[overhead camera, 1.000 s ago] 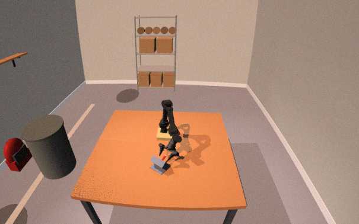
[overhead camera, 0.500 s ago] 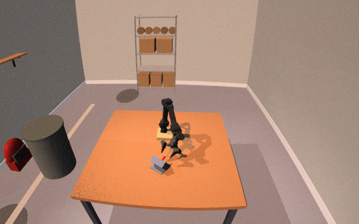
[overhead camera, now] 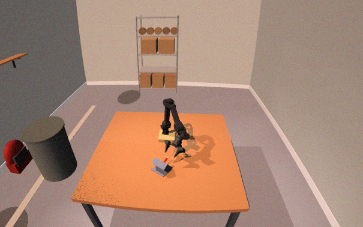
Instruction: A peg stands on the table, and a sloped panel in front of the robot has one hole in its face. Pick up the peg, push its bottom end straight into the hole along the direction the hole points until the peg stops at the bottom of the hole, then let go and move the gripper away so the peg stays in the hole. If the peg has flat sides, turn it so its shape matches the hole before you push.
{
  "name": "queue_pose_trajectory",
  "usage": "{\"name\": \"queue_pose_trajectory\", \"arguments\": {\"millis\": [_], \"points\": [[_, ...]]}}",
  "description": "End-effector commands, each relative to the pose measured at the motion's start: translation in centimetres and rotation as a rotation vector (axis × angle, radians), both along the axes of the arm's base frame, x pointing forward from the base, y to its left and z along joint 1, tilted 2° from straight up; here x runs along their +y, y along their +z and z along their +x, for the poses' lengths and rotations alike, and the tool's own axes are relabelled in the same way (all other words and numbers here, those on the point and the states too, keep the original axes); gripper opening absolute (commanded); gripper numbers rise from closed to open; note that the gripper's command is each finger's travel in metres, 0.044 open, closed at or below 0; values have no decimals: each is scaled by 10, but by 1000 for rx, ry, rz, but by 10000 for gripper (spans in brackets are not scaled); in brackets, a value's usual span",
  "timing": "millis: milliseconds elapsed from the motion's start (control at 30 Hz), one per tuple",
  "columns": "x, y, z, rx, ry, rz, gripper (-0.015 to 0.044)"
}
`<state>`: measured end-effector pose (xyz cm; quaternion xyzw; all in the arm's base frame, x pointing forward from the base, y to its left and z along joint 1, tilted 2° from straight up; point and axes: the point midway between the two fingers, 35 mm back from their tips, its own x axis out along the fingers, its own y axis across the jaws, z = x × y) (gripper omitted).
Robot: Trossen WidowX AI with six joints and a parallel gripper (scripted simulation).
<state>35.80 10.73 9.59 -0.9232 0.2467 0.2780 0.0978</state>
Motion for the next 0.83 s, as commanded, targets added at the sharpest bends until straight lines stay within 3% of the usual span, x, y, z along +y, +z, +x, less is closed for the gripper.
{"name": "queue_pose_trajectory", "arguments": {"millis": [0, 800], "points": [[3, 6, -5, -8, -3, 3, 440], [19, 22, -33, -11, 1, 1, 440]]}}
